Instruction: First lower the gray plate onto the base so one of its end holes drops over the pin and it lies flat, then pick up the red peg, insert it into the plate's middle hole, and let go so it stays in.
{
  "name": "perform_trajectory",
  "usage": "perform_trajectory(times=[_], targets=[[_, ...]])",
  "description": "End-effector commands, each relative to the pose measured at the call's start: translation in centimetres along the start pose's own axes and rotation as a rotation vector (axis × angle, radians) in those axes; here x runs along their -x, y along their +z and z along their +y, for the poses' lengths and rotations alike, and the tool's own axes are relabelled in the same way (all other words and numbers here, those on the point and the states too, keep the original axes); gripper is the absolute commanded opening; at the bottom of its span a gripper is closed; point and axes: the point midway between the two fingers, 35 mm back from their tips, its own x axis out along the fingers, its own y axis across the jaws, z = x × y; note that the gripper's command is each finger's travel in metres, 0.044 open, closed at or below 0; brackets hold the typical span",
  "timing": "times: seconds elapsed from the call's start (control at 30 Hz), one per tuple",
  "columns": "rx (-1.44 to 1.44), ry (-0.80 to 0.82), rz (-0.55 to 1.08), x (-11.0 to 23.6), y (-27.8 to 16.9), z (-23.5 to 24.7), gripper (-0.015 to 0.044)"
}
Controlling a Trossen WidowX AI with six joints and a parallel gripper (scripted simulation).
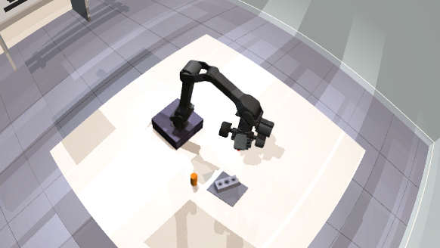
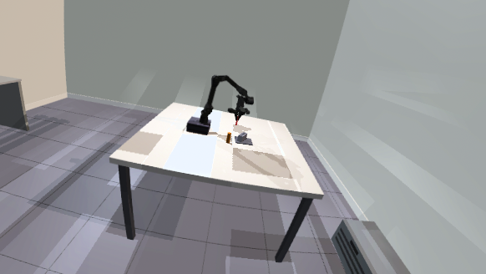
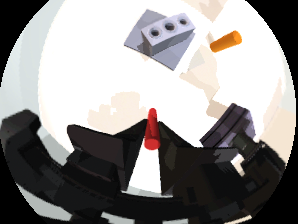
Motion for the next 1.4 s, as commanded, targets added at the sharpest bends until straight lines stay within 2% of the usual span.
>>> perform_trajectory(times=[0.0,1.37], targets=[[0.006,0.002,-0.003,0.1,1.3,0.3,0.0000],[0.002,0.003,-0.013,0.3,13.9,-0.2,0.0000]])
